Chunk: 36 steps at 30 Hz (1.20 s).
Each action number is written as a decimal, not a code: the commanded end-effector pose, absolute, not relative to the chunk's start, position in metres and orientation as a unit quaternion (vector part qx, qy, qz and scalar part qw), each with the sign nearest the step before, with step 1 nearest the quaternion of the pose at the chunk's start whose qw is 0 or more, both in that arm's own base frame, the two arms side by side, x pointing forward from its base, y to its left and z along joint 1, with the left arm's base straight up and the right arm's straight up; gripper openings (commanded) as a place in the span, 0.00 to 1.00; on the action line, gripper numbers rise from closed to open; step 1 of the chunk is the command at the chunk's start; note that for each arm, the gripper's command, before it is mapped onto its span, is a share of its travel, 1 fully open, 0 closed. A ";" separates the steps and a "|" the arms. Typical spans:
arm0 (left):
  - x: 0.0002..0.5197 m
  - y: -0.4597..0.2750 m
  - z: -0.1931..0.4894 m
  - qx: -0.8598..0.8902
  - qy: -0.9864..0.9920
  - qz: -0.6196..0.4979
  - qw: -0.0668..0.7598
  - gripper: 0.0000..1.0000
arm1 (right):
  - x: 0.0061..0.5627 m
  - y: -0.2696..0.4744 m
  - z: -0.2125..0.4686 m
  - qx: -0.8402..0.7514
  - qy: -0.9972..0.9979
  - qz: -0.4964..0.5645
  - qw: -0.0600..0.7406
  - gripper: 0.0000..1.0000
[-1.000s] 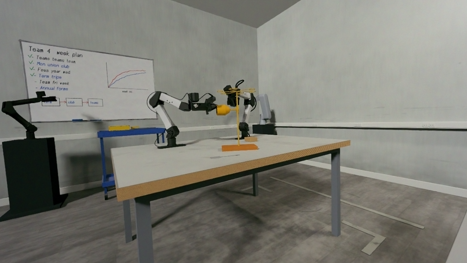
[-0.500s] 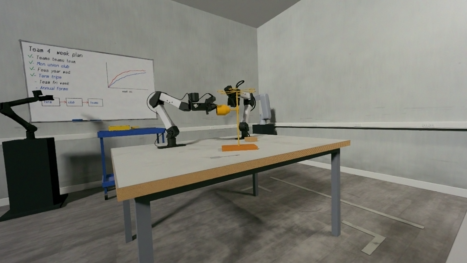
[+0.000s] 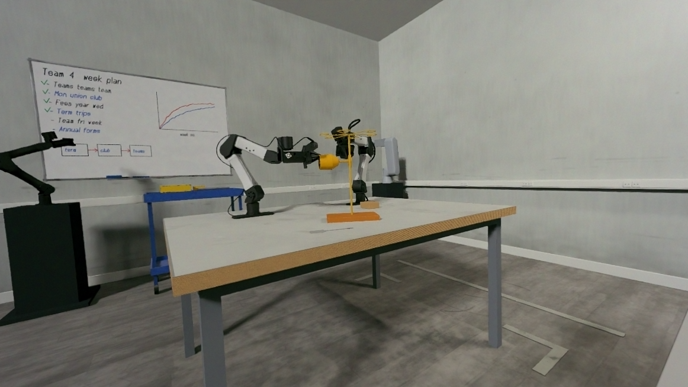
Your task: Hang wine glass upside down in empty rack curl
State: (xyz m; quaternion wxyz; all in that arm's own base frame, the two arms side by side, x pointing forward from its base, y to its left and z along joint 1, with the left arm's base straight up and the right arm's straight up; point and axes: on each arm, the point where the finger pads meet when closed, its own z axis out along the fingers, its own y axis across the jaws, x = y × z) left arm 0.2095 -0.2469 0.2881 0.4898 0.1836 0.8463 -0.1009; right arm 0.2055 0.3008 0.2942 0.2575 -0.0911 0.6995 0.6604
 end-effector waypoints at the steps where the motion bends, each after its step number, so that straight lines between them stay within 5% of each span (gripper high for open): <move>1: 0.215 -0.256 0.286 0.187 0.841 -0.112 0.495 0.15 | 0.201 0.298 0.337 -0.124 0.653 0.684 0.301 0.00; 18: 0.219 -0.264 0.296 0.185 0.835 -0.126 0.503 0.15 | 0.201 0.298 0.337 -0.124 0.653 0.684 0.301 0.00; 19: 0.222 -0.261 0.297 0.180 0.835 -0.124 0.505 0.00 | 0.201 0.298 0.337 -0.124 0.653 0.684 0.301 0.00; 33: 0.222 -0.259 0.299 0.176 0.835 -0.125 0.507 0.00 | 0.201 0.298 0.337 -0.124 0.653 0.684 0.301 0.00; 34: 0.222 -0.259 0.299 0.176 0.835 -0.125 0.507 0.00 | 0.201 0.298 0.337 -0.124 0.653 0.684 0.301 0.17; 36: 0.222 -0.258 0.299 0.174 0.835 -0.125 0.507 0.00 | 0.202 0.299 0.335 -0.122 0.655 0.683 0.299 0.17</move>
